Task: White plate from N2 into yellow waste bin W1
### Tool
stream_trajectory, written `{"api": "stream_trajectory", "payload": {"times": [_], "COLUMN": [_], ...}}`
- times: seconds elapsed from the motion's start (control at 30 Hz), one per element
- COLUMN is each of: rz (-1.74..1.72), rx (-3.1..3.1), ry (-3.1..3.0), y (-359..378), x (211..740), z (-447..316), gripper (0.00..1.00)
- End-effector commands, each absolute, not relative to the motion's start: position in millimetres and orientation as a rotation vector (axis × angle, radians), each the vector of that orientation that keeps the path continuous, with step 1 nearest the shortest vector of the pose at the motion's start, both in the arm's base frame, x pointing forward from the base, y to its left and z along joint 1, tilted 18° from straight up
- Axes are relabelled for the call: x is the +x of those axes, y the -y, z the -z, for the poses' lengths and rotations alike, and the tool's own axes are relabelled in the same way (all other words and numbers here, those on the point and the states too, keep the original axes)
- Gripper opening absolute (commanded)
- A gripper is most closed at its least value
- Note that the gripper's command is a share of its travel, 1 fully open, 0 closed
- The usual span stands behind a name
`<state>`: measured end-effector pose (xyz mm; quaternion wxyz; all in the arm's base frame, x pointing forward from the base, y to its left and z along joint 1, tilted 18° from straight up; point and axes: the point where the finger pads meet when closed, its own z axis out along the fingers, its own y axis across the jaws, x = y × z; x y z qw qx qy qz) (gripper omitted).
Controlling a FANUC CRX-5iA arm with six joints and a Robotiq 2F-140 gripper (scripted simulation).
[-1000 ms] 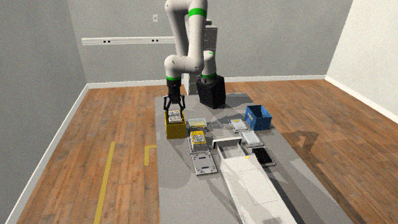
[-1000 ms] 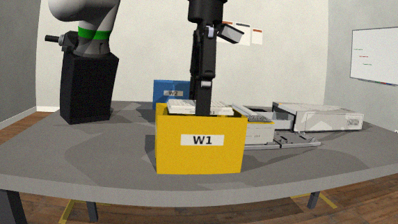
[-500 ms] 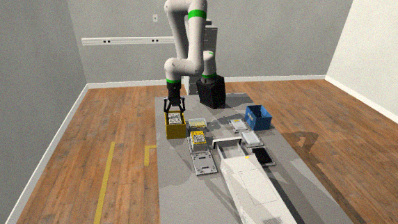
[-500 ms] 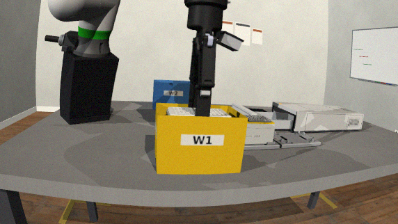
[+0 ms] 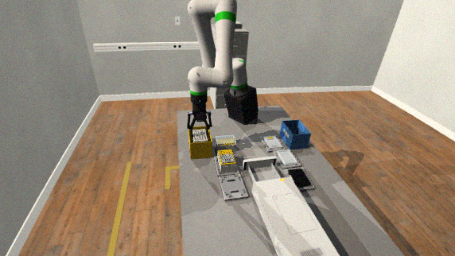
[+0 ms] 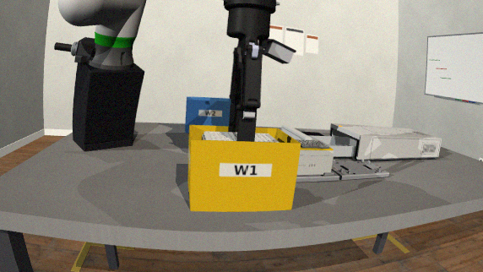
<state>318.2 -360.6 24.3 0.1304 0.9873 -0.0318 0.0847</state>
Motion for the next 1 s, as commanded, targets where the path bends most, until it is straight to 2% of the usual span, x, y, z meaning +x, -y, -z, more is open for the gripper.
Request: {"api": "stream_trajectory", "payload": {"times": [0.0, 0.17, 0.2, 0.97], "rz": [-0.248, -0.248, -0.248, -0.248], "rx": [2.867, 2.867, 2.867, 2.867], "ry": [0.092, 0.092, 0.092, 0.092], "y": [360.9, 360.9, 360.9, 360.9], "x": [318.6, 318.6, 318.6, 318.6], "z": [-25.0, -25.0, -25.0, -25.0], "gripper": [0.1, 0.1, 0.7, 0.7]}}
